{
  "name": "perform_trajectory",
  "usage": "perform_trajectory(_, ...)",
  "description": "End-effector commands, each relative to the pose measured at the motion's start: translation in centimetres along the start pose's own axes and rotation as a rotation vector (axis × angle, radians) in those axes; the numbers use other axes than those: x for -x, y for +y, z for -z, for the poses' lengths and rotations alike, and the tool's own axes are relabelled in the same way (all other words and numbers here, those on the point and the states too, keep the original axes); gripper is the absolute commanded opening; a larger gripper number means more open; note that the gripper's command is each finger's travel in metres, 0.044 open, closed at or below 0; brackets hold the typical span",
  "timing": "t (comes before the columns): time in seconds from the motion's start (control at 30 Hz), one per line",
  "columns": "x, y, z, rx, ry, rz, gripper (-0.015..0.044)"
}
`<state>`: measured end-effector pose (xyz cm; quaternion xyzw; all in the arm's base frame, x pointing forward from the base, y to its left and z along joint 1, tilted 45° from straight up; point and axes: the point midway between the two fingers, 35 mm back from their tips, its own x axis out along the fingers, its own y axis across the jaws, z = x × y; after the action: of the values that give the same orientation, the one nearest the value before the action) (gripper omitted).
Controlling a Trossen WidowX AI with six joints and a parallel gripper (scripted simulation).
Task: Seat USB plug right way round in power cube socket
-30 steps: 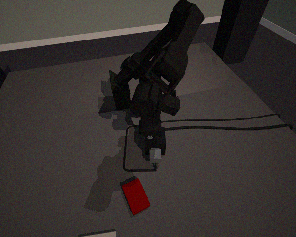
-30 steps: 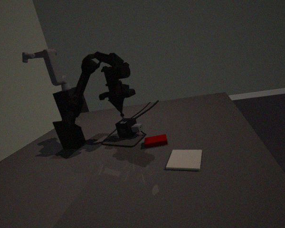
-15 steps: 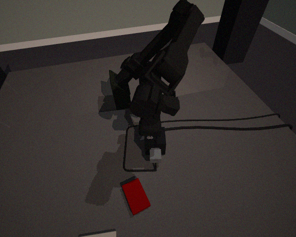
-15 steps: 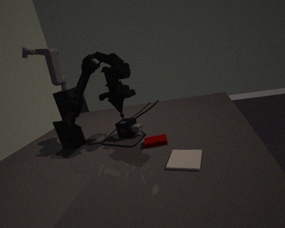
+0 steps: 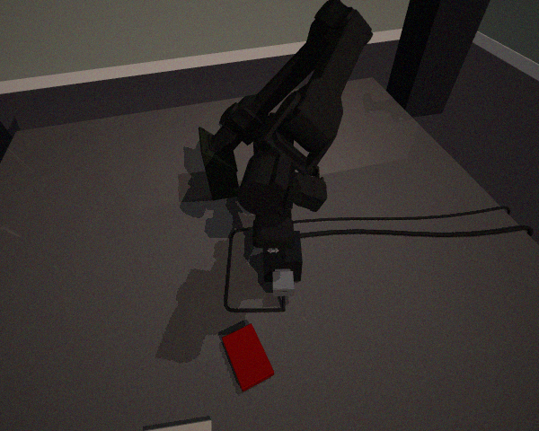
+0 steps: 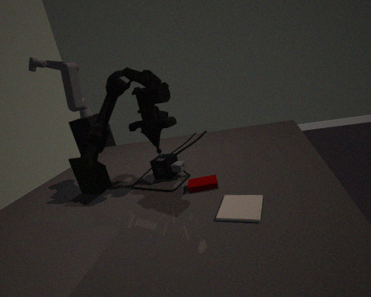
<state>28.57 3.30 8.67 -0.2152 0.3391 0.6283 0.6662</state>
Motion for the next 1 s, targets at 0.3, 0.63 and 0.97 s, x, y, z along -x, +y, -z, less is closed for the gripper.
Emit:
perform_trajectory(0.3,-0.17,-0.01,0.13,0.003,0.009,0.001,0.0000)
perform_trajectory(0.63,-0.29,-0.02,0.18,0.006,0.014,0.001,0.0000)
perform_trajectory(0.97,-0.41,-0.02,0.24,0.010,0.019,0.001,0.0000)
